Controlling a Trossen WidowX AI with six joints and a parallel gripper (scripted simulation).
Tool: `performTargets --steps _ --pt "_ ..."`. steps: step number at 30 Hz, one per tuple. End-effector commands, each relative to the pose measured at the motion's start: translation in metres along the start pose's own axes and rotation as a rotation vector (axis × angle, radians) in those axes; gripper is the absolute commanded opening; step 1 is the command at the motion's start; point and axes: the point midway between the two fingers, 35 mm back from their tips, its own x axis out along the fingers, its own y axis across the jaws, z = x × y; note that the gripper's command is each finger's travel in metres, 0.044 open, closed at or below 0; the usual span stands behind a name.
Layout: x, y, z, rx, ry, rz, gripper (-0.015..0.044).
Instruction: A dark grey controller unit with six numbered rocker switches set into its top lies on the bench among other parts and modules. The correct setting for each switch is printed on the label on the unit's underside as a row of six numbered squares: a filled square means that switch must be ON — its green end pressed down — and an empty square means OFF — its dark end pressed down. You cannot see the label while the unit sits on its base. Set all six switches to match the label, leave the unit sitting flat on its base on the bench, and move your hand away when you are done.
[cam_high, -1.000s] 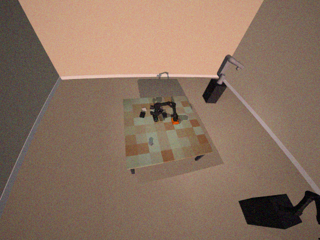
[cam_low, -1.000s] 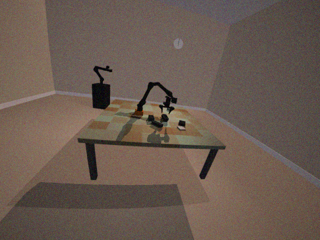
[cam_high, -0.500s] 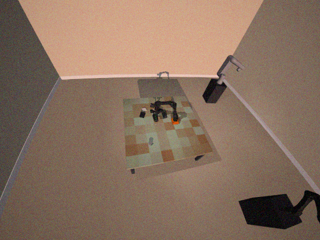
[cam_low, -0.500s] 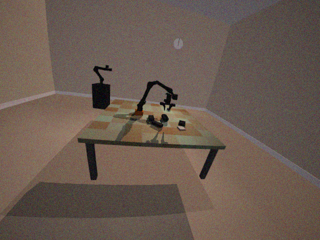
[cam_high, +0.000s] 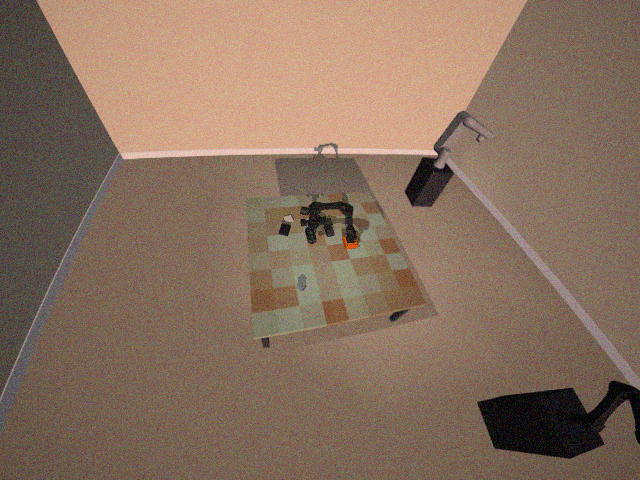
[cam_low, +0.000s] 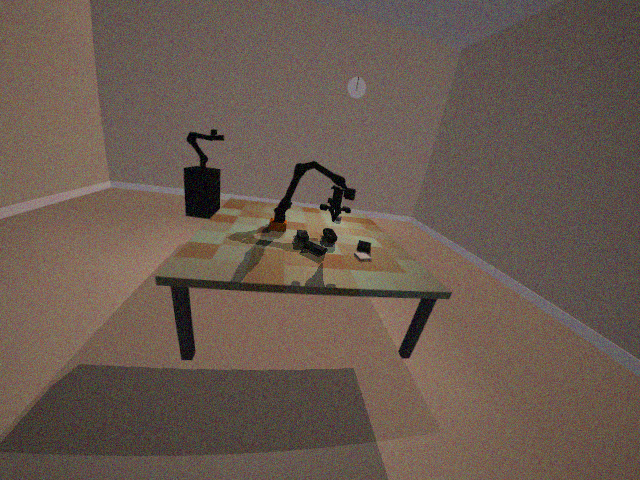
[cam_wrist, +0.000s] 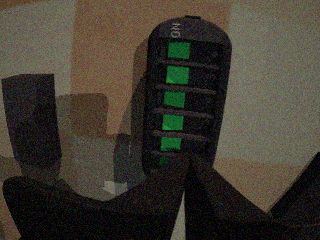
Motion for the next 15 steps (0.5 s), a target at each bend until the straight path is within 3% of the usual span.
performTargets --steps 1,15 --pt "0.0 0.0003 0.0001 -0.004 -0.001 0.002 0.0" --pt "0.0 0.0 0.0 0.0 0.0 0.0 0.0368"
